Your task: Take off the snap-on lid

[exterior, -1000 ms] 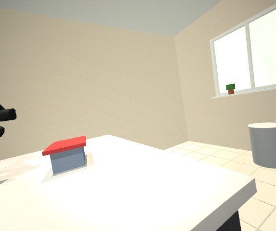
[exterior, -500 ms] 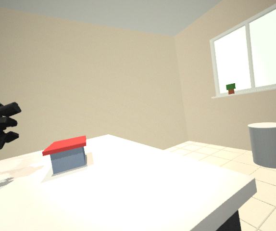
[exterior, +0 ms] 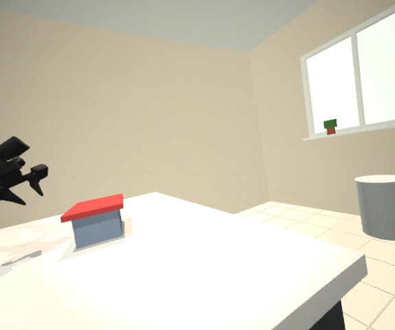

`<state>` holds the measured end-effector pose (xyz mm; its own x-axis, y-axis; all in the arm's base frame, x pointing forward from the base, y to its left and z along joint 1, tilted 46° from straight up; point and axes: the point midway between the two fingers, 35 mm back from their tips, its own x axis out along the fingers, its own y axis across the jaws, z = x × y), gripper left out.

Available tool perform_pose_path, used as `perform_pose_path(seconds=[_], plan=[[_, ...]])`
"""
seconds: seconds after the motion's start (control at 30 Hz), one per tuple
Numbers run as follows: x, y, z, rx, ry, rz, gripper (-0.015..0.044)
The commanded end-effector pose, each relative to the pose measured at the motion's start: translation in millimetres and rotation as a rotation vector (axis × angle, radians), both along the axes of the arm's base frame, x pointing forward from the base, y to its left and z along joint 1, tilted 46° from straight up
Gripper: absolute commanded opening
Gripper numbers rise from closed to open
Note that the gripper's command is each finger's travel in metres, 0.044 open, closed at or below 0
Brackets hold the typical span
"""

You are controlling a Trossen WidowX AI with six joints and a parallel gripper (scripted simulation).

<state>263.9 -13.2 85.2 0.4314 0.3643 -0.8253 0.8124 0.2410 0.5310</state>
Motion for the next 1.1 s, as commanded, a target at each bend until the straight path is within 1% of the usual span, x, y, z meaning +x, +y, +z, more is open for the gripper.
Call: perform_pose_path(seconds=[0.0, 0.63, 0.7, 0.77, 0.9, 1.07], plan=[[42.5, -11.0, 12.6, 0.599, -0.001, -0.502, 0.0235], [42.7, -11.1, 14.3, 0.58, -0.012, -0.49, 0.0235], [42.5, -11.0, 12.6, 0.599, -0.001, -0.502, 0.0235], [42.1, -5.3, 6.4, 0.598, -0.001, -0.501, 0.0235], [35.9, 22.4, -20.5, 0.601, -0.002, -0.501, 0.0235], [35.5, 23.9, -21.8, 0.601, -0.002, -0.501, 0.0235]])
